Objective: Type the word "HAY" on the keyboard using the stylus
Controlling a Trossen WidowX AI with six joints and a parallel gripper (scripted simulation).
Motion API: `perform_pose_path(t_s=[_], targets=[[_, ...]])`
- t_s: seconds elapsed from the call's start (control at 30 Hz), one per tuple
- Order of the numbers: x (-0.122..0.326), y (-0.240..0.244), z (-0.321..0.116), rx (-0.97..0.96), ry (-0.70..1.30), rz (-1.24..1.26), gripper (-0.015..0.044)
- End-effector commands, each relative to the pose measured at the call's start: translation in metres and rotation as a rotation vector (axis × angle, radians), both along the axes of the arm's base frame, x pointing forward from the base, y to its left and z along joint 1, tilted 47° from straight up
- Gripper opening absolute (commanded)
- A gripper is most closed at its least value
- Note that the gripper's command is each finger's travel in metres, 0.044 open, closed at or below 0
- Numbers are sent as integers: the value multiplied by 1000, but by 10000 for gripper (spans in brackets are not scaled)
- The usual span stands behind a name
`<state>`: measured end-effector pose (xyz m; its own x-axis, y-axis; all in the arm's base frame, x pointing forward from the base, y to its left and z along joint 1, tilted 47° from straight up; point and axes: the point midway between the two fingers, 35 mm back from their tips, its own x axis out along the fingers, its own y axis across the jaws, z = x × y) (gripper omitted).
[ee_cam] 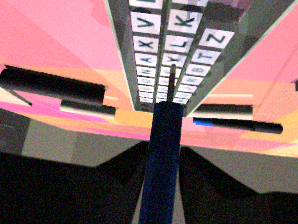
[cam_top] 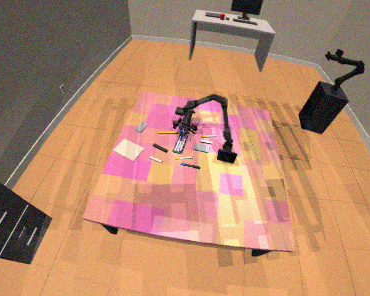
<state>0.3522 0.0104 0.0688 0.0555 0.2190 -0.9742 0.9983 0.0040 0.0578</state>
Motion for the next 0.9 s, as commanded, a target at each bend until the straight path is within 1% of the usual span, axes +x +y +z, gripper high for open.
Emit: perform_pose_path(t_s=[0.0, 0.5, 0.87], targets=[[-1, -1, -4, 6, 6, 3, 81], [-1, -6, -8, 5, 6, 3, 81], [-1, 2, -1, 6, 6, 3, 81]])
